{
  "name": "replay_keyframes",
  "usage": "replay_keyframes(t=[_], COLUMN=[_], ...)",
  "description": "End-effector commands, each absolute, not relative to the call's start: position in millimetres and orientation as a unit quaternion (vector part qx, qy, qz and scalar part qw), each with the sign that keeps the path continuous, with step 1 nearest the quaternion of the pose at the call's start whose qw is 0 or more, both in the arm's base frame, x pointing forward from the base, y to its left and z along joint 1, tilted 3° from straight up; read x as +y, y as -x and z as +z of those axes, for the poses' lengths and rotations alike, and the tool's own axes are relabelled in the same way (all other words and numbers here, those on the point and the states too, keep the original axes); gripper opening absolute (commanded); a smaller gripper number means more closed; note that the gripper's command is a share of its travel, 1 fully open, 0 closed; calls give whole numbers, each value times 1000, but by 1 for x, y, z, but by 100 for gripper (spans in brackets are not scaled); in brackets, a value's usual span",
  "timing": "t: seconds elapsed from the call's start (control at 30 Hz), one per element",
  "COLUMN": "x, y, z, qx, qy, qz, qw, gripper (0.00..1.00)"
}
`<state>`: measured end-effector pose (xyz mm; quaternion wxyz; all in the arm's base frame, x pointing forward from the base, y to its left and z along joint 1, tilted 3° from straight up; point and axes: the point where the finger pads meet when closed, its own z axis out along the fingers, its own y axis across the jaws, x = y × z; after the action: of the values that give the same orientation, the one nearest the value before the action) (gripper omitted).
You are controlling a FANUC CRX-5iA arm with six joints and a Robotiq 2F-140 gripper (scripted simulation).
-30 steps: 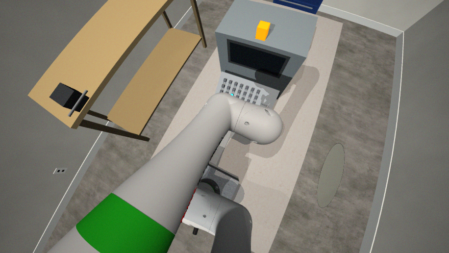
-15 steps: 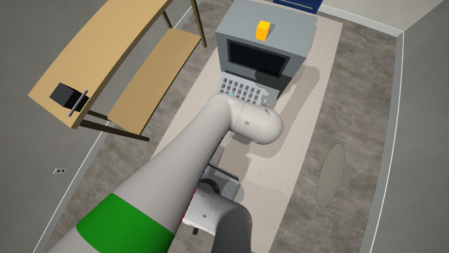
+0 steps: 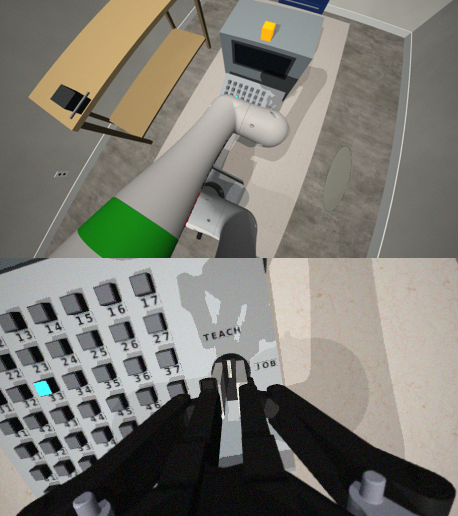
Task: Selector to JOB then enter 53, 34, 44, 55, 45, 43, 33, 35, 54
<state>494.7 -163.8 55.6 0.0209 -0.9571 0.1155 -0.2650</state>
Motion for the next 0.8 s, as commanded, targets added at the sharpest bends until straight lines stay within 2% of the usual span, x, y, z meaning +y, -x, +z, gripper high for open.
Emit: replay_keyframes(t=[0.0, 0.77], x=[-164, -164], y=[-495, -495], z=[56, 56], qx=[142, 419], qy=[953, 868], qz=[-265, -244], qw=[28, 106], gripper=[0, 0])
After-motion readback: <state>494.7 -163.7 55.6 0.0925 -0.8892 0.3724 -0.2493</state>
